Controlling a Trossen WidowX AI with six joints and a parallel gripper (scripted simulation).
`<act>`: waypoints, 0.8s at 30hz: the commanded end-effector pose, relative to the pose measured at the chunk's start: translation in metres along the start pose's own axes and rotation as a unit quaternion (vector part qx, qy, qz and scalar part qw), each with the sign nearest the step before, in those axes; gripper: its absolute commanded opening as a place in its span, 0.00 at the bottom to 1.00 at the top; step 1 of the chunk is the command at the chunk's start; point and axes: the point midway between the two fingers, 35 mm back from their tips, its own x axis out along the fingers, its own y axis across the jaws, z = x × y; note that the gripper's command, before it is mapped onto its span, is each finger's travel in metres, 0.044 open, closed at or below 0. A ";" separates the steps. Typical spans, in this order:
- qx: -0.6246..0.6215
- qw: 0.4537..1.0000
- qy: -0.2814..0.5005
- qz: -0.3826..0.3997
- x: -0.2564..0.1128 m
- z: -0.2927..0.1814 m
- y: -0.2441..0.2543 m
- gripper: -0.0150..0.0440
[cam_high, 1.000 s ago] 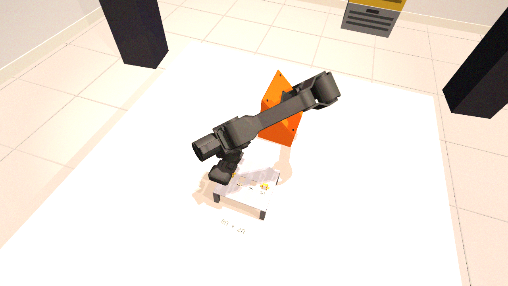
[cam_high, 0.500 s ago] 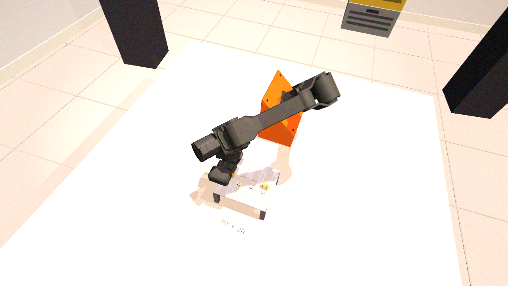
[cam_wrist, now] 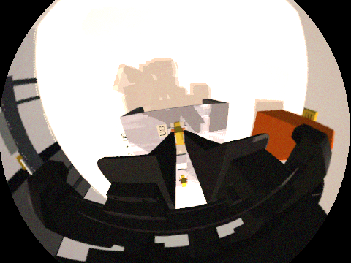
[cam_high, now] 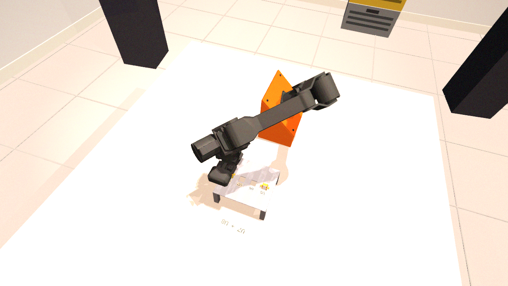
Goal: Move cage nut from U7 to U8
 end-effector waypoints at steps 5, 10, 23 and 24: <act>-0.001 1.000 -0.001 0.000 -0.001 0.000 0.002 0.30; -0.001 1.000 -0.001 0.000 -0.001 0.000 0.002 0.30; -0.001 1.000 -0.001 0.005 0.000 0.000 0.002 0.30; -0.001 1.000 -0.001 0.006 0.000 0.000 0.002 0.30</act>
